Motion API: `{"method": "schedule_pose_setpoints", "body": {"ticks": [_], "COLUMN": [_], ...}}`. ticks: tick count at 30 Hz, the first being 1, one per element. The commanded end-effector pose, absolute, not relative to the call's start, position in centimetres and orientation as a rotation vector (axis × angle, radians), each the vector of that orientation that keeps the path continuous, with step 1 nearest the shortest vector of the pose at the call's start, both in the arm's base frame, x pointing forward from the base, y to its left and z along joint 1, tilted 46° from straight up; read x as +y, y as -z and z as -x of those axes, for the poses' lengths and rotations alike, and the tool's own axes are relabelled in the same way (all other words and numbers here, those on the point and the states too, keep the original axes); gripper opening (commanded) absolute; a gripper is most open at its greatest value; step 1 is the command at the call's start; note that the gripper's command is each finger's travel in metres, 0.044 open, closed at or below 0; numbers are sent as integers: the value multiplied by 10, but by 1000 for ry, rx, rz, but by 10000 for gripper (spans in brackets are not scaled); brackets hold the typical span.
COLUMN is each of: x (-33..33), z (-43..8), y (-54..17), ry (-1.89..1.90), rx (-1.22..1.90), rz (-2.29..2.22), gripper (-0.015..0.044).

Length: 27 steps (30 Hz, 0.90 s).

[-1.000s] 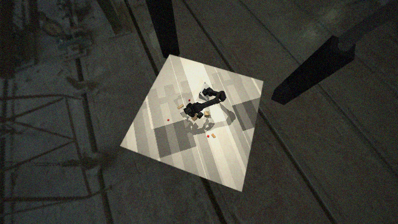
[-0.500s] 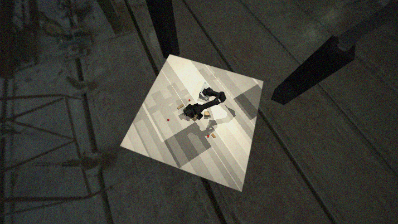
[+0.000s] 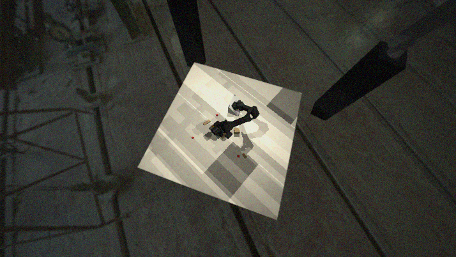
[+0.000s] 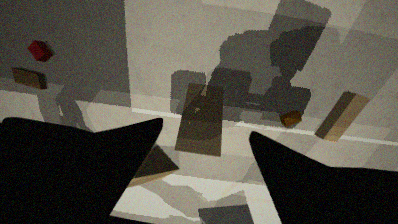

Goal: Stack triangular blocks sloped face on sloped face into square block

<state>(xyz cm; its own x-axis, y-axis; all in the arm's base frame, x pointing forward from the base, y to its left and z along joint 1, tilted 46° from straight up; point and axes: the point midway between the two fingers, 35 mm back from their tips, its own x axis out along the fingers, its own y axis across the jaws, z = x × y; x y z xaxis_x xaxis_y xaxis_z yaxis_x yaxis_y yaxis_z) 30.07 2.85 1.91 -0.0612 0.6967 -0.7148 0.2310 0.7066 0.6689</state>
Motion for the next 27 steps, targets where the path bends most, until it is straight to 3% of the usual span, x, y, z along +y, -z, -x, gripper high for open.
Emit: {"method": "schedule_pose_setpoints", "body": {"ticks": [1,27], "x": [35,69], "z": [-298,-293], "y": [-13,13], "ry": [-449,-456], "rx": [1637,1637], "rz": [-776,-781], "gripper": [440,440]}}
